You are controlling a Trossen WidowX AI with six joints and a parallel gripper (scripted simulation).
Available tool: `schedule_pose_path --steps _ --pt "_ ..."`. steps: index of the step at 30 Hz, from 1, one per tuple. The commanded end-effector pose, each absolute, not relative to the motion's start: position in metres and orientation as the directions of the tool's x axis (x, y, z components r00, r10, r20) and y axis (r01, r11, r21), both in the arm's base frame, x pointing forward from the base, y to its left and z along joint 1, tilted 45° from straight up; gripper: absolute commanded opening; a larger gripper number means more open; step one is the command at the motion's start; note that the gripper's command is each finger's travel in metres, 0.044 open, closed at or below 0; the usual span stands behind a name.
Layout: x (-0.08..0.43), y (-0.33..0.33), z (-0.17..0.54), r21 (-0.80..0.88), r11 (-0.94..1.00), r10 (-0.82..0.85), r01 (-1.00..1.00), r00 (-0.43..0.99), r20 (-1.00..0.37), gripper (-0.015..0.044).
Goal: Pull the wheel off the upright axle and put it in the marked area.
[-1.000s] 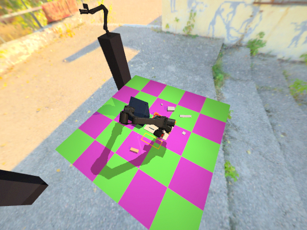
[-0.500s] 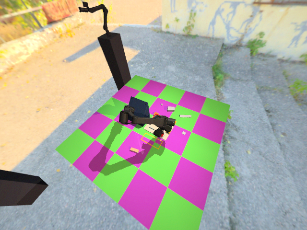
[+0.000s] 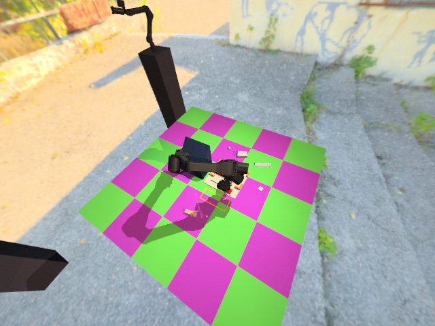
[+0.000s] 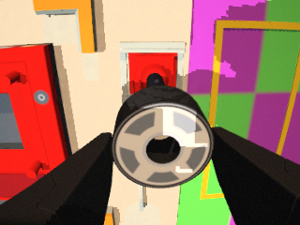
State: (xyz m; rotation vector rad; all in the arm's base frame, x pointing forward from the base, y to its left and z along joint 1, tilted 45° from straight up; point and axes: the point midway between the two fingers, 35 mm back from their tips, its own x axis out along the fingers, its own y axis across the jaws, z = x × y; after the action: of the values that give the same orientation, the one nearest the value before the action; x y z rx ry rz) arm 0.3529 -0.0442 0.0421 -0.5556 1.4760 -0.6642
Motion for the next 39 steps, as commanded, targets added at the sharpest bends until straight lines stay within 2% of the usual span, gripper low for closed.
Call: schedule_pose_path --steps 1,27,39 --pt "0.349 -0.051 0.048 -0.703 0.708 -0.703 0.065 -0.023 -0.711 0.0" --pt "0.296 -0.104 0.11 -0.703 0.708 -0.703 0.072 -0.022 -0.711 0.0" --pt "0.294 -0.119 0.097 -0.703 0.707 -0.704 0.072 -0.022 -0.71 0.0"
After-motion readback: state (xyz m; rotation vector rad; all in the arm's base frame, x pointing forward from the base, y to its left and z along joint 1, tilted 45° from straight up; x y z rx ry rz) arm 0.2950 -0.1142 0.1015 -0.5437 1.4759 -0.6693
